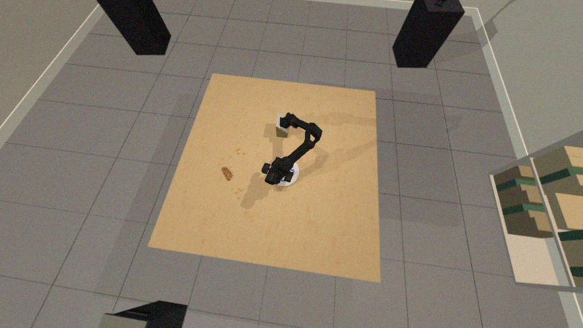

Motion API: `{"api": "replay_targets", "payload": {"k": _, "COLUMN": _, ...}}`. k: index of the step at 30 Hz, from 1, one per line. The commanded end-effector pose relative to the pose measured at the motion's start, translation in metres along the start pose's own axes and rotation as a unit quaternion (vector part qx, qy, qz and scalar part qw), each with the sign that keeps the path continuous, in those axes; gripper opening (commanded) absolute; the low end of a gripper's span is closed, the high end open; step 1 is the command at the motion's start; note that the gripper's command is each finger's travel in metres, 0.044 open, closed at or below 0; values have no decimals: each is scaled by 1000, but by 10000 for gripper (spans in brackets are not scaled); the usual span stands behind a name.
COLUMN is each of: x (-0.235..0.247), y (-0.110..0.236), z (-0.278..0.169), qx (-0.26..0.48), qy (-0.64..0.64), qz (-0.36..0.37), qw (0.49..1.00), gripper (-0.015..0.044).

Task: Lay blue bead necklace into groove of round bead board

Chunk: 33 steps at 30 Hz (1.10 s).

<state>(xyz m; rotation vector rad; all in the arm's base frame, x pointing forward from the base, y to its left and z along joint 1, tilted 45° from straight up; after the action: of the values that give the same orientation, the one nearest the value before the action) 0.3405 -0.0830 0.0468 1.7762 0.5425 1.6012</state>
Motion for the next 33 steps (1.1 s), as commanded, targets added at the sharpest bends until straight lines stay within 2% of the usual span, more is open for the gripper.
{"api": "replay_targets", "payload": {"k": 1, "x": 0, "y": 5, "z": 0, "qx": -1, "qy": 0, "qz": 1, "qw": 1000, "gripper": 0}}
{"api": "replay_targets", "payload": {"k": 26, "x": -12, "y": -3, "z": 6, "qx": -2, "qy": 0, "qz": 1, "qw": 1000, "gripper": 0}}
{"api": "replay_targets", "payload": {"k": 33, "x": -12, "y": 1, "z": 7, "qx": -3, "qy": 1, "qz": 1, "qw": 1000, "gripper": 184}}
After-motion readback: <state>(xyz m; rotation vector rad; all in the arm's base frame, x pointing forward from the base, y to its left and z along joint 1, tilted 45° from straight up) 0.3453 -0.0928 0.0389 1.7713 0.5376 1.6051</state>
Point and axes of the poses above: the point midway between the two fingers, 35 mm back from their tips, its own y axis back along the fingers, its own x axis across the jaws, z = x × y, the point moved 10 cm from there along y, back along the fingers, and after that the axes turned 10 degrees about y, right-handed, at the moved point
